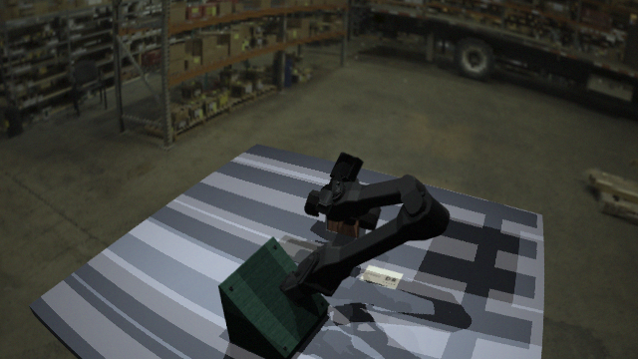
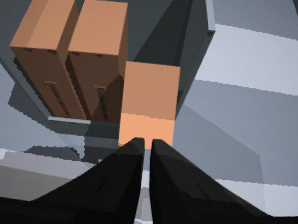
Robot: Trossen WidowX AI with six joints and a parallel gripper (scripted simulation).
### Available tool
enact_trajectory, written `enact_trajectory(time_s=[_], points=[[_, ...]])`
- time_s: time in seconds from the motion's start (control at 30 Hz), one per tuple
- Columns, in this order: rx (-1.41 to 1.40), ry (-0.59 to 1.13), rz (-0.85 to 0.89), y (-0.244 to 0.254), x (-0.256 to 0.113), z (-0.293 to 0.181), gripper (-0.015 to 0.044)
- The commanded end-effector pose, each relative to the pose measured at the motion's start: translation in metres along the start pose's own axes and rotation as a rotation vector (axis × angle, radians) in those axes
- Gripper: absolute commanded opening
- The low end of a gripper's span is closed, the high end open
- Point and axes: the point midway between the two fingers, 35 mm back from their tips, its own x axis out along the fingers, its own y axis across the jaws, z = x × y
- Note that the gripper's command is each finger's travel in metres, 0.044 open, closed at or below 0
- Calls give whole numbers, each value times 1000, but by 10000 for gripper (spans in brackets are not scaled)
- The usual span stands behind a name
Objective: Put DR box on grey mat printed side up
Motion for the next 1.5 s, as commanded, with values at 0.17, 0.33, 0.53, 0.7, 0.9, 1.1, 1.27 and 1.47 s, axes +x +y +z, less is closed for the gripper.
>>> enact_trajectory(time_s=[0.17, 0.33, 0.53, 0.7, 0.9, 1.1, 1.27, 1.47], points=[[-249, 40, 13, 3, 1, 5, 210], [-444, 70, 28, 4, 0, 9, 242], [-677, 104, 52, 5, -1, 14, 242], [-872, 131, 77, 5, -2, 18, 242], [-1106, 161, 114, 4, -5, 22, 242], [-1339, 188, 157, 3, -8, 26, 242], [-1525, 206, 197, 1, -10, 29, 242], [-1550, 209, 203, 0, -11, 30, 242]])
